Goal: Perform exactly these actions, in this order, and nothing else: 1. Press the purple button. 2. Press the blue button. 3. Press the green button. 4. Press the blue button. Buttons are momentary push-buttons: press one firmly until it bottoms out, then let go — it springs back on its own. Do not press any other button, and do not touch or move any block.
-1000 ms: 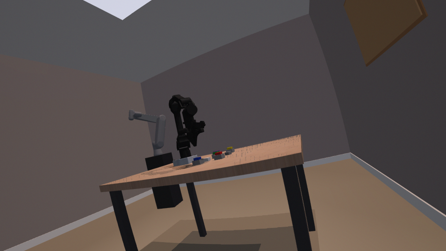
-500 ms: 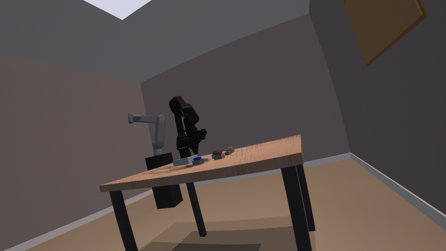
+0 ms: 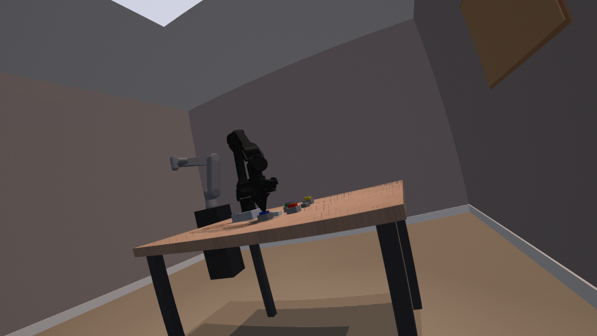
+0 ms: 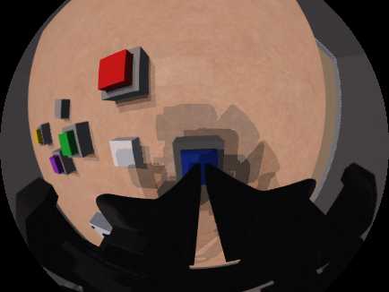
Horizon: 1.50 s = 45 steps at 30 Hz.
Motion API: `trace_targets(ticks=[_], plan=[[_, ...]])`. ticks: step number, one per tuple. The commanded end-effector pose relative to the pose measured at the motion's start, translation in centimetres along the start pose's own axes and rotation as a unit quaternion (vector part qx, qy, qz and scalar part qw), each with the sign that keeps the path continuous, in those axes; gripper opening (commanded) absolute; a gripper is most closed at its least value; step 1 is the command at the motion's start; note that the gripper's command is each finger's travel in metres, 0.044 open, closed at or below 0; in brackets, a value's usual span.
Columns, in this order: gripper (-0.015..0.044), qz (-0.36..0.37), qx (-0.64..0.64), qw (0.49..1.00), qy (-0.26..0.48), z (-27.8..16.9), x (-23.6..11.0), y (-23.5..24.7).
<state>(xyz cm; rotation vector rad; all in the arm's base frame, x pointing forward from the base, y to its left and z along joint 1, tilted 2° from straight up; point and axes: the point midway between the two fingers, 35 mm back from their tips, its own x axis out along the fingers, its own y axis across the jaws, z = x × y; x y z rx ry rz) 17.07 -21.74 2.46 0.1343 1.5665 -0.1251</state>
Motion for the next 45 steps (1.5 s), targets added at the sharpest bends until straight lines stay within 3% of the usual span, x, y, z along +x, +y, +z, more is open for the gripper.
trace_targets(ticks=[1,21,25,29,34,43,45], plan=[[0.0020,0.004,-0.003,1.000,0.005,-0.2,0.5,0.2],[0.0020,0.004,-0.003,1.000,0.005,-0.2,0.5,0.2],[0.0020,0.003,-0.002,1.000,0.005,-0.2,-2.6,0.1],[0.0020,0.004,-0.003,1.000,0.005,-0.2,-2.9,0.1],[0.0151,0.003,-0.003,1.000,0.003,3.2,-3.7,3.5],[0.0387,0.006,-0.003,1.000,-0.002,8.8,-5.8,15.0],[0.0400,0.007,-0.003,1.000,-0.002,9.3,-6.3,17.9]])
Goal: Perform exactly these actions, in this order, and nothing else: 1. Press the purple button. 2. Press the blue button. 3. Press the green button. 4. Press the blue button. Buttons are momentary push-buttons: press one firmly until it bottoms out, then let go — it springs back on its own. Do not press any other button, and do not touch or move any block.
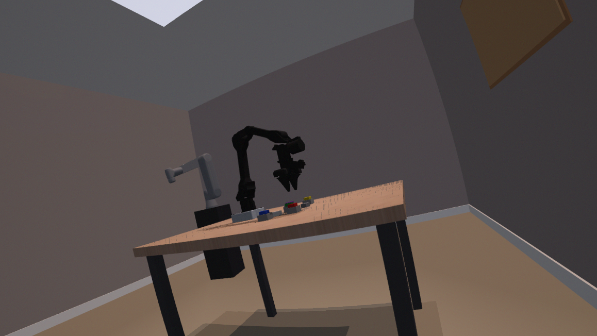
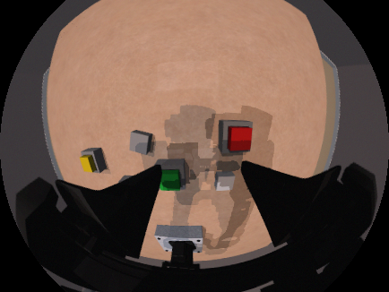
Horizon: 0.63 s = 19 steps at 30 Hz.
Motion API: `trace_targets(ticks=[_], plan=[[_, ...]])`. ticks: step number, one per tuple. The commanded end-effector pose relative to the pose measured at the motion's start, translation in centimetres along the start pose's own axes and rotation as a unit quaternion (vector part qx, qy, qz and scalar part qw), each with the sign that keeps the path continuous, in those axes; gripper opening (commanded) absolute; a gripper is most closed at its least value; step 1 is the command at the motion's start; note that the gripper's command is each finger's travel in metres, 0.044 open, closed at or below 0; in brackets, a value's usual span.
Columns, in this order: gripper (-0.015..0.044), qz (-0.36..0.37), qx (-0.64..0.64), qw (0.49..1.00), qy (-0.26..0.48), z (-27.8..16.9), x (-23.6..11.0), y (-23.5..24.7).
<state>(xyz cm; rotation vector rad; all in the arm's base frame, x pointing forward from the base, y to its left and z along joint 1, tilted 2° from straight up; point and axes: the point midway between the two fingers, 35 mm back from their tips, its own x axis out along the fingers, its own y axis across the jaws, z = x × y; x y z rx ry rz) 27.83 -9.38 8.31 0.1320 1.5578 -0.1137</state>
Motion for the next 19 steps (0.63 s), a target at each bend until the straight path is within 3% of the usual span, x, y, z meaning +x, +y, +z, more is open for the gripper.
trace_targets(ticks=[1,7,13,19], plan=[[0.0400,0.005,0.002,1.000,0.002,0.9,-0.8,5.3],[0.0400,0.010,0.002,1.000,0.003,0.2,-2.2,14.3],[0.0400,0.015,0.002,1.000,0.006,-3.2,-3.7,22.8],[0.0400,0.016,0.002,1.000,0.007,-4.4,-4.0,24.7]])
